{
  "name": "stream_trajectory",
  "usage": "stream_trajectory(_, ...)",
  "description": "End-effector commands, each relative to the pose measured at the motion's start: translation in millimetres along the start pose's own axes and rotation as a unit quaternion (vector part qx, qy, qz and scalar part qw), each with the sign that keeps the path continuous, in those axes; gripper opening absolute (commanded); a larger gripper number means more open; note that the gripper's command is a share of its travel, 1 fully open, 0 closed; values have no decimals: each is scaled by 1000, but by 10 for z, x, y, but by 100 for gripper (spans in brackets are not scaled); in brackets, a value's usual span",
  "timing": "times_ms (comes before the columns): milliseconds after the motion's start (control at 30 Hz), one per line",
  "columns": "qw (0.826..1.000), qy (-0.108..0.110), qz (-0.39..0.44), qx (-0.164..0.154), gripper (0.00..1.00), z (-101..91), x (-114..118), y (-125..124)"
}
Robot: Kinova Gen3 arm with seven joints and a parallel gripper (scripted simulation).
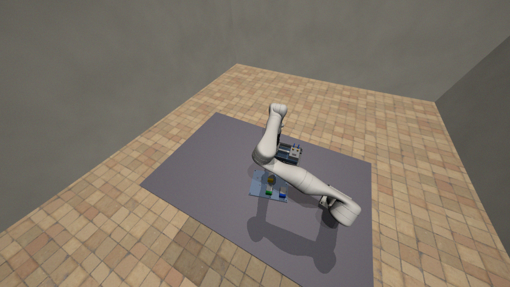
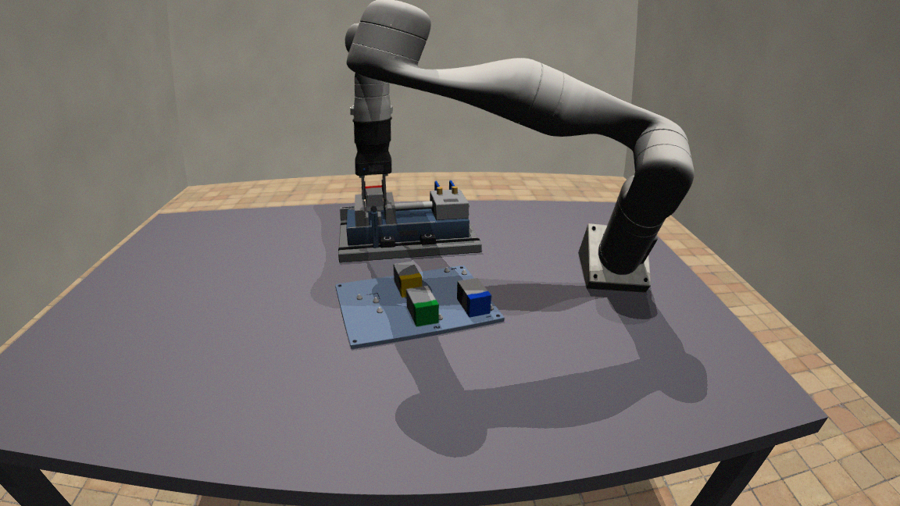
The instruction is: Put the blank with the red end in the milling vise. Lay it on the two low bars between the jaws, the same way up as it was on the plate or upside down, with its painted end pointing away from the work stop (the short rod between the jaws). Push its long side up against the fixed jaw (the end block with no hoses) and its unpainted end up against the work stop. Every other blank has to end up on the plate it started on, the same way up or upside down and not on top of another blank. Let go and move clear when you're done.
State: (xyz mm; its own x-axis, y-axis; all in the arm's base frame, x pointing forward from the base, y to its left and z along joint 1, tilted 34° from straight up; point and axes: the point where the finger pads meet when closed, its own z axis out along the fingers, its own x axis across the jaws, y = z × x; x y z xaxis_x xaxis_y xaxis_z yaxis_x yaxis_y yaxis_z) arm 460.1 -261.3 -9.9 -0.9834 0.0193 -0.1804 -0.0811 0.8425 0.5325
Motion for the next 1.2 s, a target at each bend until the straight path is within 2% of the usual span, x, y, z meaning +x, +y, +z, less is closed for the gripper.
stream_trajectory(0,1000,-1,0,1,0,-14,-3,-4)
stream_trajectory(1167,1000,-1,0,1,0,-22,-41,56)
